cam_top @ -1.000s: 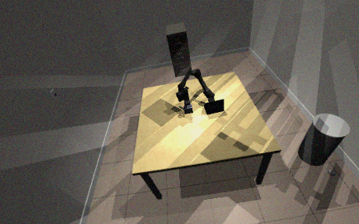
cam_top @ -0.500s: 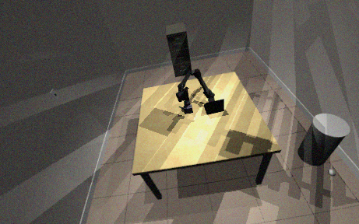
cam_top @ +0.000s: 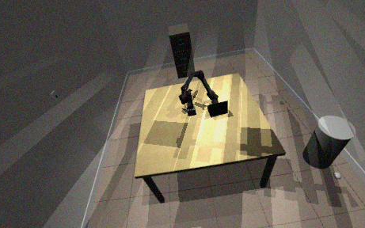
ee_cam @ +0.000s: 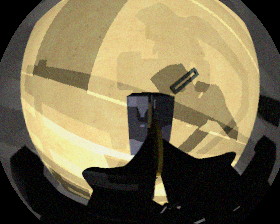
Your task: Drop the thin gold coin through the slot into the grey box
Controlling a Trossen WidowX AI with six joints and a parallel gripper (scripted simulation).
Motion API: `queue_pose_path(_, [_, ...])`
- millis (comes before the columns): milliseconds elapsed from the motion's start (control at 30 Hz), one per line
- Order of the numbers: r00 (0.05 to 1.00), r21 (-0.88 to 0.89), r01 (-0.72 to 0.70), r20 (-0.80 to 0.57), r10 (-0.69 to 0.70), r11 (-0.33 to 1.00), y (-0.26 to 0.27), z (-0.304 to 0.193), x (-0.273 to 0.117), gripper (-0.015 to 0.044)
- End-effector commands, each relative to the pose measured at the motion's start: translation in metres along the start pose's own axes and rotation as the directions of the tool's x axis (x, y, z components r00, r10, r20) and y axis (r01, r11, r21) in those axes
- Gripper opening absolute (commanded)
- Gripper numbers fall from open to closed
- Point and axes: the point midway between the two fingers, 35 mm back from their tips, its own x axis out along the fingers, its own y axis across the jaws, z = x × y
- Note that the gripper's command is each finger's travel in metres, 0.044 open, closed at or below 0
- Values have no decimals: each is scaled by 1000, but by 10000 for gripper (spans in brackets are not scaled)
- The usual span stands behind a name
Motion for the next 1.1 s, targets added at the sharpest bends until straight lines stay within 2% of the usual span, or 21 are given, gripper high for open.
queue_pose_path(0, [1000,-4,4,3,-4,1000,0,0,2,0])
queue_pose_path(300, [1000,-4,4,3,-4,1000,0,0,7,0])
queue_pose_path(500, [1000,0,0,0,0,1000,0,0,5,158])
queue_pose_path(800, [1000,0,0,0,0,1000,0,0,5,161])
queue_pose_path(1067, [1000,-1,0,-1,0,1000,0,0,-15,371])
